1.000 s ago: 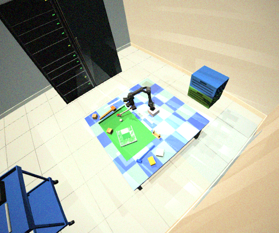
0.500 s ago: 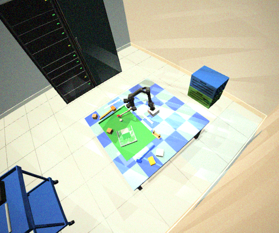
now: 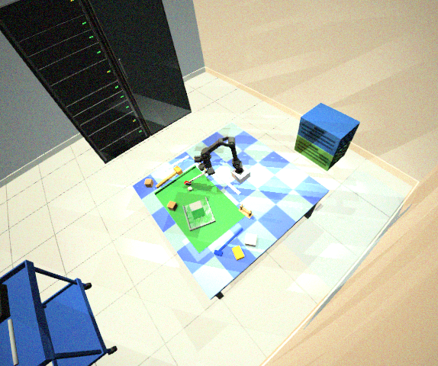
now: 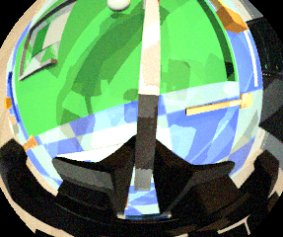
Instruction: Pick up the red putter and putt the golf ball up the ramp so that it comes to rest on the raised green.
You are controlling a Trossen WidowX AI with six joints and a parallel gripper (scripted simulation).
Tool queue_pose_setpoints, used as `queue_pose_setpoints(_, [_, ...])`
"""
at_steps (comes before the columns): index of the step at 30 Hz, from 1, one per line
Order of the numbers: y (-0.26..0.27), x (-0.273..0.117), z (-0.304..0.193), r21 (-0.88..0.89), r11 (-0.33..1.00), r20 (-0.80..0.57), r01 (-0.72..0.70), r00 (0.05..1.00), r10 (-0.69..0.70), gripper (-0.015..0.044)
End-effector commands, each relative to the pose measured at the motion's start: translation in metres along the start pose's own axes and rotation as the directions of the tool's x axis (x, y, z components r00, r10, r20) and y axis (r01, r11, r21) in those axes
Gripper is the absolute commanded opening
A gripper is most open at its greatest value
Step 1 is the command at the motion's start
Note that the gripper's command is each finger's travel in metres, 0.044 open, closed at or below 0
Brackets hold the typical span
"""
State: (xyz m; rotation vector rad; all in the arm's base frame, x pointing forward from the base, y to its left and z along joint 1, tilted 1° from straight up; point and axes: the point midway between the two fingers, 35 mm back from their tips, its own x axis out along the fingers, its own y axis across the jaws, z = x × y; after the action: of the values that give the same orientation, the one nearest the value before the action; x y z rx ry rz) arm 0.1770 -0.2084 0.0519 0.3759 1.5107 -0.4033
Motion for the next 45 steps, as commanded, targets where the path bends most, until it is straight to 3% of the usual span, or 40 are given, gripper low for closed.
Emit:
queue_pose_setpoints(1, [0.0,0.0,0.0,0.0,1.0,0.001,0.0,1.0,0.0,0.0])
queue_pose_setpoints(11, [-0.03,0.003,0.001,0.004,1.0,0.006,0.006,1.0,-0.006,0.0])
queue_pose_setpoints(20, [-0.026,0.004,0.0,0.01,1.0,-0.001,0.002,1.0,-0.002,0.0])
queue_pose_setpoints(32, [0.107,0.003,0.001,0.004,1.0,0.006,-0.005,1.0,0.005,0.0])
queue_pose_setpoints(38, [0.108,-0.002,0.002,0.004,1.0,0.007,-0.005,1.0,0.005,0.0])
queue_pose_setpoints(45, [0.108,-0.037,0.003,0.004,1.0,0.007,-0.005,1.0,0.005,0.0])
